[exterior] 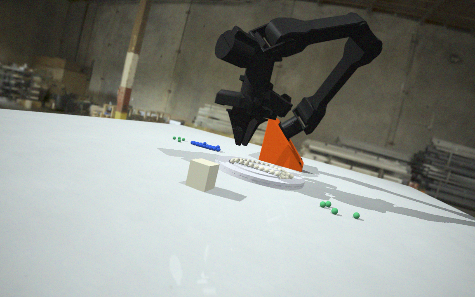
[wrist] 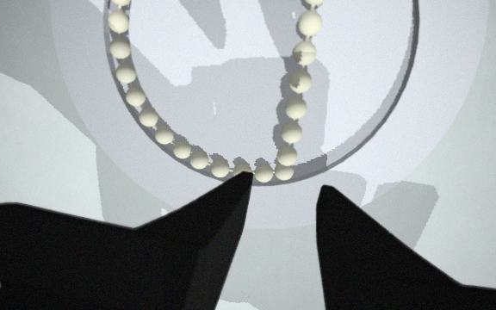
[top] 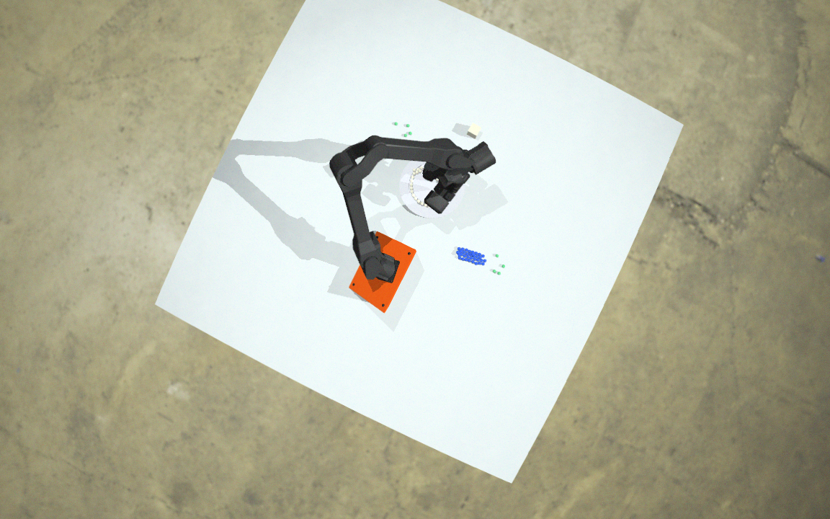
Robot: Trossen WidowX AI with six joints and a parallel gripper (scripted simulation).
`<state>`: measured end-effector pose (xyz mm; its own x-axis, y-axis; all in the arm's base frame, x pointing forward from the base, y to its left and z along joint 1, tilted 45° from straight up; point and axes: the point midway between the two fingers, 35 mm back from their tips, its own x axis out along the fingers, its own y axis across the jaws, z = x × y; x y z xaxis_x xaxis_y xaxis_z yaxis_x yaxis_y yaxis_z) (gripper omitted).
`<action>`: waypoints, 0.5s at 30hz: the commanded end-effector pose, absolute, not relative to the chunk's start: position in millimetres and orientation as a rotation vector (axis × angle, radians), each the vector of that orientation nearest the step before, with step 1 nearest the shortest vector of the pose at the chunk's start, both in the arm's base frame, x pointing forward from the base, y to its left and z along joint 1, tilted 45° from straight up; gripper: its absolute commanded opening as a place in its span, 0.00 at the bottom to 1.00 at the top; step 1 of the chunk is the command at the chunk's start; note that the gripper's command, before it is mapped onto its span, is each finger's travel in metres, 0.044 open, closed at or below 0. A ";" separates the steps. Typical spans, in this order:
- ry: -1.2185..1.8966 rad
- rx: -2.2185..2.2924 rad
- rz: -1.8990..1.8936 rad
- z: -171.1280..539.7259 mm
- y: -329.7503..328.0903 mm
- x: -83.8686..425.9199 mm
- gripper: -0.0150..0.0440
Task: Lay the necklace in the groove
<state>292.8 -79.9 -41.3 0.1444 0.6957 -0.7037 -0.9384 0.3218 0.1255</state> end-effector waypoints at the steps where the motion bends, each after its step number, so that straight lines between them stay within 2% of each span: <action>1: 0.751 -0.407 1.225 -40.9 -81.4 293.1 0.46; 15: 0.751 -0.410 1.220 -51.2 -72.5 296.7 0.46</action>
<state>296.2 -76.3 -48.1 0.1505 0.6863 -0.7116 -0.9441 0.3134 0.1026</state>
